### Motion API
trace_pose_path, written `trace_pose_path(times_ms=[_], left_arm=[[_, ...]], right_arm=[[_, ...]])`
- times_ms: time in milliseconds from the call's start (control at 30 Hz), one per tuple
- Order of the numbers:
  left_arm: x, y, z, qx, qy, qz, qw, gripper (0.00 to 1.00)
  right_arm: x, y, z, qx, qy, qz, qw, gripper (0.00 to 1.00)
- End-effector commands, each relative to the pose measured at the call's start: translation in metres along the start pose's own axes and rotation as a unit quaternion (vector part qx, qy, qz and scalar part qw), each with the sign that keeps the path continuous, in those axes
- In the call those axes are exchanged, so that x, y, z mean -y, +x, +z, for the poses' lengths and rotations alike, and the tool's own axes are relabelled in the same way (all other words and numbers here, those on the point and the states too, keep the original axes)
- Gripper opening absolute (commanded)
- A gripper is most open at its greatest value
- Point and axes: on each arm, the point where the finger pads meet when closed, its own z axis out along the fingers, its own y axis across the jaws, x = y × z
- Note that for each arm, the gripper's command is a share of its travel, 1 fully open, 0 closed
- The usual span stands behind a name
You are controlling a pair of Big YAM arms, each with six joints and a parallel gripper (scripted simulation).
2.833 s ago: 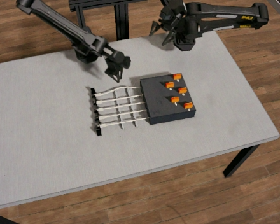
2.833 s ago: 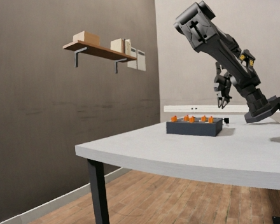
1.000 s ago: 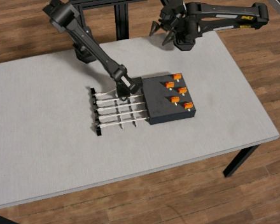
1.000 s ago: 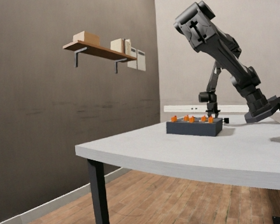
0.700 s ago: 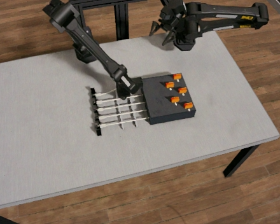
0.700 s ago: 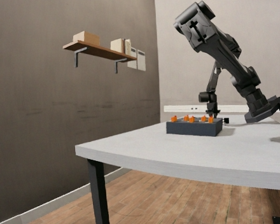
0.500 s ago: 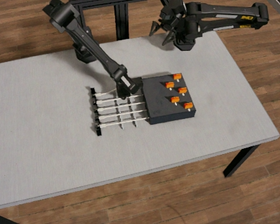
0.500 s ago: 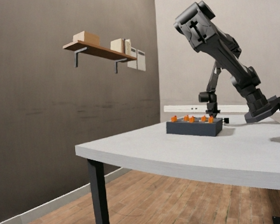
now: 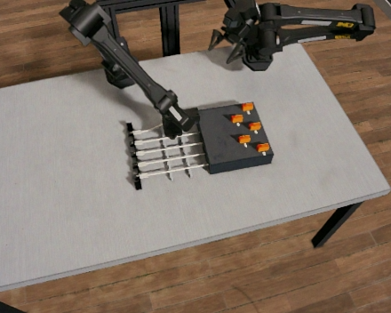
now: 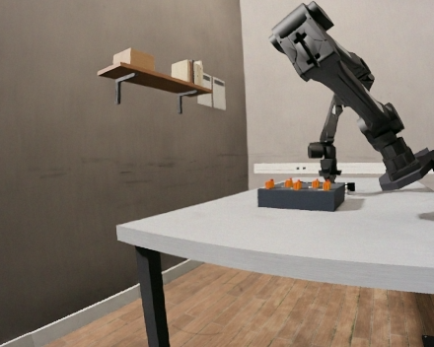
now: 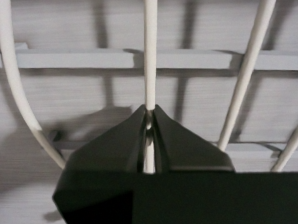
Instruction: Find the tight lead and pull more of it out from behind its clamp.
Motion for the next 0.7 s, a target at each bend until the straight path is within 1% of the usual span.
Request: trace_pose_path(times_ms=[0,267,500,533,600,667], left_arm=[[0.000,-0.010,-0.002,0.009,0.001,-0.010,1.000,1.00],[0.000,-0.010,-0.002,0.009,0.001,-0.010,1.000,1.00],[0.000,-0.010,-0.002,0.009,0.001,-0.010,1.000,1.00],[0.000,-0.010,-0.002,0.009,0.001,-0.010,1.000,1.00],[0.000,-0.010,-0.002,0.009,0.001,-0.010,1.000,1.00],[0.000,-0.010,-0.002,0.009,0.001,-0.010,1.000,1.00]], right_arm=[[0.022,-0.017,-0.019,0.026,0.029,0.007,0.999,0.00],[0.026,-0.019,-0.038,0.030,0.035,0.010,0.999,0.00],[0.027,-0.019,-0.042,0.031,0.036,0.011,0.999,0.00],[0.016,-0.013,-0.039,0.023,0.025,0.007,0.999,0.00],[0.006,-0.007,-0.039,0.011,0.012,0.003,1.000,0.00],[0.004,-0.005,-0.039,0.008,0.009,0.003,1.000,0.00]])
